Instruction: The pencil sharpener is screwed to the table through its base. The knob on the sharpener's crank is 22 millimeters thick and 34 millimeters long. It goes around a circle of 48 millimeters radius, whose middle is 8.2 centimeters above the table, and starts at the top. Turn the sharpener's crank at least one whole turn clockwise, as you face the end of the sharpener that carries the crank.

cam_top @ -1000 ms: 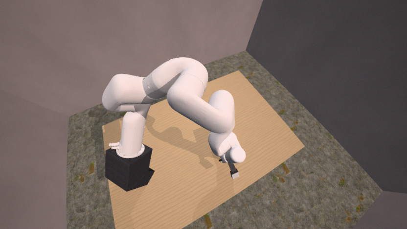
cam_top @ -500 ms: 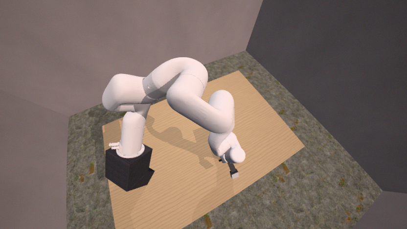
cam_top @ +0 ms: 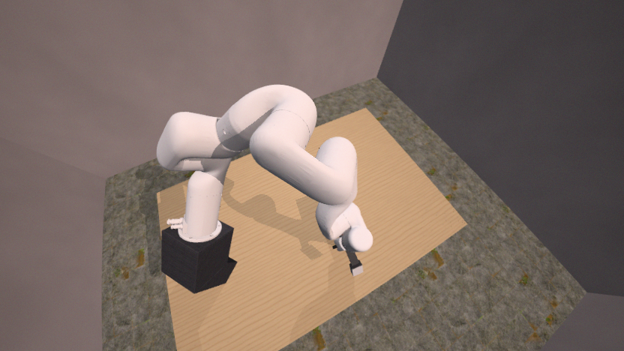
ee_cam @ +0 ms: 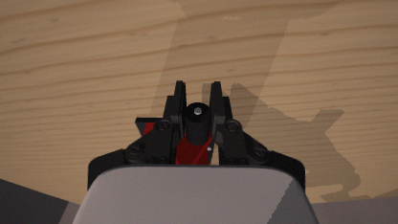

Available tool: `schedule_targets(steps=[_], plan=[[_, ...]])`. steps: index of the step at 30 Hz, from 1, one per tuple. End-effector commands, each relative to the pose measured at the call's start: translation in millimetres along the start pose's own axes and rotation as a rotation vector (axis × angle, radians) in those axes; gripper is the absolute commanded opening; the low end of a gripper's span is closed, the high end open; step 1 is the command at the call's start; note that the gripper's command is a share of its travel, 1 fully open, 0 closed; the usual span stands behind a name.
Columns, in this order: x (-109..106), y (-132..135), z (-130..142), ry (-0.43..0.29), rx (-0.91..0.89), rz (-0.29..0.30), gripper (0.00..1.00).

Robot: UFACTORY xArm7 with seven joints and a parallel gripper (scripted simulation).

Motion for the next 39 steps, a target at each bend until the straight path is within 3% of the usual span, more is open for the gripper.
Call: schedule_targets(steps=[1,20,39], plan=[[-7,6,-3,0.003,0.000,-0.004,0.00],[-43,20,-7,0.003,0.000,-0.004,0.00],[-56,18,-6,0.003,0.000,-0.004,0.00]])
Point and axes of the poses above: the point where the finger pads meet when closed, its own x axis out along the fingers, its own y axis across the jaws, z = x × y, the point moved 8 cm from there along -x, back along the fingers, and after that the axes turned 15 degrees about x, right-handed, at the moved point
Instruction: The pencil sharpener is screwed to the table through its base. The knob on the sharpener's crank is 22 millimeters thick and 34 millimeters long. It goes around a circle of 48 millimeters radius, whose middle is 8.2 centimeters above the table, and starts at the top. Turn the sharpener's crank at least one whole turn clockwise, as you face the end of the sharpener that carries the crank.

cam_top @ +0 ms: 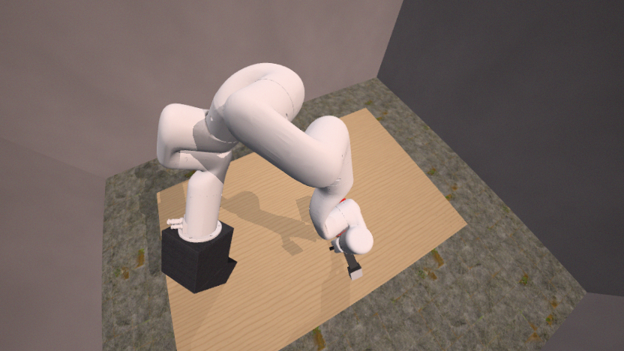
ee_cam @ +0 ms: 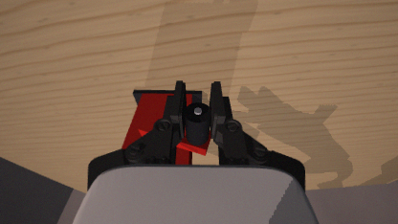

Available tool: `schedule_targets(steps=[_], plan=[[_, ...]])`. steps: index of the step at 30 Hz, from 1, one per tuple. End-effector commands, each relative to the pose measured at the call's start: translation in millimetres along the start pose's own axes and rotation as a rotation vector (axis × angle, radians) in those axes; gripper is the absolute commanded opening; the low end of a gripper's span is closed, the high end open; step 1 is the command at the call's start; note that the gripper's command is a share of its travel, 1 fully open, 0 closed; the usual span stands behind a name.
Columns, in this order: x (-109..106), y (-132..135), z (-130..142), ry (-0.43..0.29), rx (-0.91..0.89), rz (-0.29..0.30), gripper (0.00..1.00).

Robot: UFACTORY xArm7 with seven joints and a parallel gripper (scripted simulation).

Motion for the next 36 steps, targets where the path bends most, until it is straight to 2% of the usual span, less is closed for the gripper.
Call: schedule_targets(steps=[1,21,36], plan=[[-2,-1,-1,0.003,0.001,-0.003,0.00],[-4,-2,-1,0.003,0.001,-0.003,0.00],[-21,-13,2,0.003,0.001,-0.003,0.00]])
Point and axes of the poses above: the point where the finger pads meet when closed, its own x axis out along the fingers, its own y axis across the jaws, z = x × y, the point moved 8 cm from there along -x, back along the fingers, and after that the axes turned 15 degrees about x, right-handed, at the moved point
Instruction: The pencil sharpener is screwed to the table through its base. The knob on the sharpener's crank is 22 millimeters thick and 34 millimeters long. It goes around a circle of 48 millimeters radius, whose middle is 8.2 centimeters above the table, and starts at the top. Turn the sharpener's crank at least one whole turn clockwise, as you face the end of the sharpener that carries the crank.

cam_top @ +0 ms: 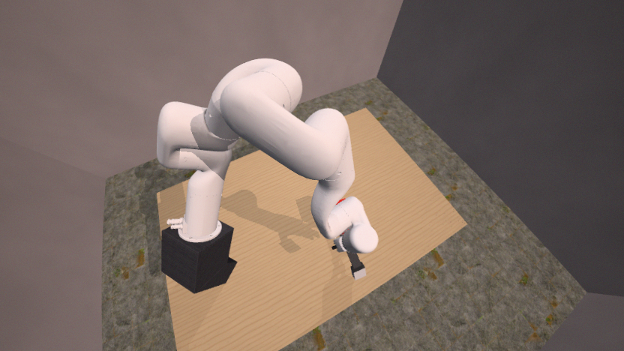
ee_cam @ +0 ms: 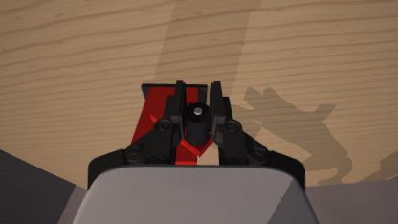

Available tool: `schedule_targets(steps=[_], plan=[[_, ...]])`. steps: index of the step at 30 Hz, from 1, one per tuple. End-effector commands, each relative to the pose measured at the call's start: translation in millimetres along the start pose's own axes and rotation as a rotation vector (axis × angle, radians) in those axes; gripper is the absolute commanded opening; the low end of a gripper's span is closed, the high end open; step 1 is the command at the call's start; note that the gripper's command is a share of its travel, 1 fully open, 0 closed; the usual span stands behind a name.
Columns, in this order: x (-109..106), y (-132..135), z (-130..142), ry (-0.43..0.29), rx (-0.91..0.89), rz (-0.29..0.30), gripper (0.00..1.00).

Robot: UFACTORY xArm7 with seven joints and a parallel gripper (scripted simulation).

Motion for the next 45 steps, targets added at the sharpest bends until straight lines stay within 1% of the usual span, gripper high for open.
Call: schedule_targets(steps=[1,7,13,23,38,39,45], plan=[[-8,-6,0,0.003,0.001,-0.003,0.00],[-16,-19,4,0.003,0.001,-0.003,0.00],[-19,-30,7,0.003,0.001,-0.003,0.00],[-19,-36,8,0.003,0.001,-0.003,0.00],[-19,-37,8,0.003,0.001,-0.003,0.00],[-19,-37,8,0.003,0.001,-0.003,0.54],[-19,-37,8,0.003,0.001,-0.003,0.54]])
Point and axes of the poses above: the point where the finger pads meet when closed, its own x axis out along the fingers, its own y axis across the jaws, z = x × y, the point moved 8 cm from there along -x, back along the fingers, and after that the axes turned 15 degrees about x, right-handed, at the moved point
